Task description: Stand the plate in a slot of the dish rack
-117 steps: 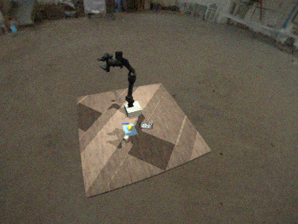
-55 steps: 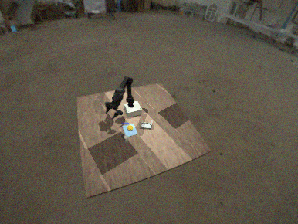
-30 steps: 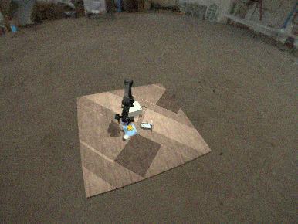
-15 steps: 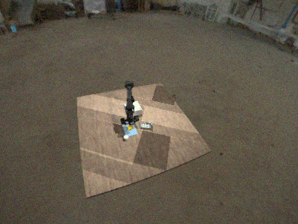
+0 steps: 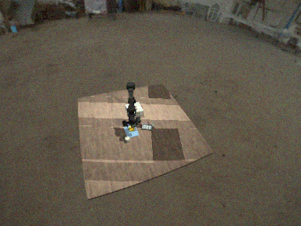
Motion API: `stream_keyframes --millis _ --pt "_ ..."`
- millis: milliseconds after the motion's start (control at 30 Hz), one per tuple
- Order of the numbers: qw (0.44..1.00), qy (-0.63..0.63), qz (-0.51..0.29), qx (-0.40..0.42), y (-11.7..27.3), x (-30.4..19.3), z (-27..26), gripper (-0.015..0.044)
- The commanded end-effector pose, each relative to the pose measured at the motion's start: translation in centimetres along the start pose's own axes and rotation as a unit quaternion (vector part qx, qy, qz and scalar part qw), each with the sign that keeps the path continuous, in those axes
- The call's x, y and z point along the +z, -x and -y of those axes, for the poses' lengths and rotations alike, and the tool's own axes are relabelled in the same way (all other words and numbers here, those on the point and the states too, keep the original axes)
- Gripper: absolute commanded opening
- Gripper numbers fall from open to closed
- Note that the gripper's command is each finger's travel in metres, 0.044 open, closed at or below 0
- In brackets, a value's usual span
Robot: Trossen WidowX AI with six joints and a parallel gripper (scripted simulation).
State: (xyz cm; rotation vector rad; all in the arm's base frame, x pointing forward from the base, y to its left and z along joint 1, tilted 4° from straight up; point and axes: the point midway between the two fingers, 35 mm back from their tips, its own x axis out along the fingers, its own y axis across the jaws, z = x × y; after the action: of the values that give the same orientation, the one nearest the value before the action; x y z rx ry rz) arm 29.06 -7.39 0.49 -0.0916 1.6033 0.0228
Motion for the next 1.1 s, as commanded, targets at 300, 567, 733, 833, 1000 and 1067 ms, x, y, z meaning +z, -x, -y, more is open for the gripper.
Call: stream_keyframes --millis 300,567,733,833,1000,1067 --pt "1.0 0.003 0.0 0.002 -2.2 0.0 -0.1 0.04" --pt "1.0 0.003 0.0 0.002 -3.4 0.0 -0.1 0.04" --pt "1.0 0.003 0.0 0.002 -4.2 -0.1 -0.1 0.04" --pt "1.0 0.003 0.0 0.002 -4.7 -0.2 -0.1 0.04" --pt "1.0 0.003 0.0 0.002 -4.8 -0.2 -0.1 0.038" --pt "1.0 0.003 0.0 0.002 -4.8 -0.2 -0.1 0.0373"
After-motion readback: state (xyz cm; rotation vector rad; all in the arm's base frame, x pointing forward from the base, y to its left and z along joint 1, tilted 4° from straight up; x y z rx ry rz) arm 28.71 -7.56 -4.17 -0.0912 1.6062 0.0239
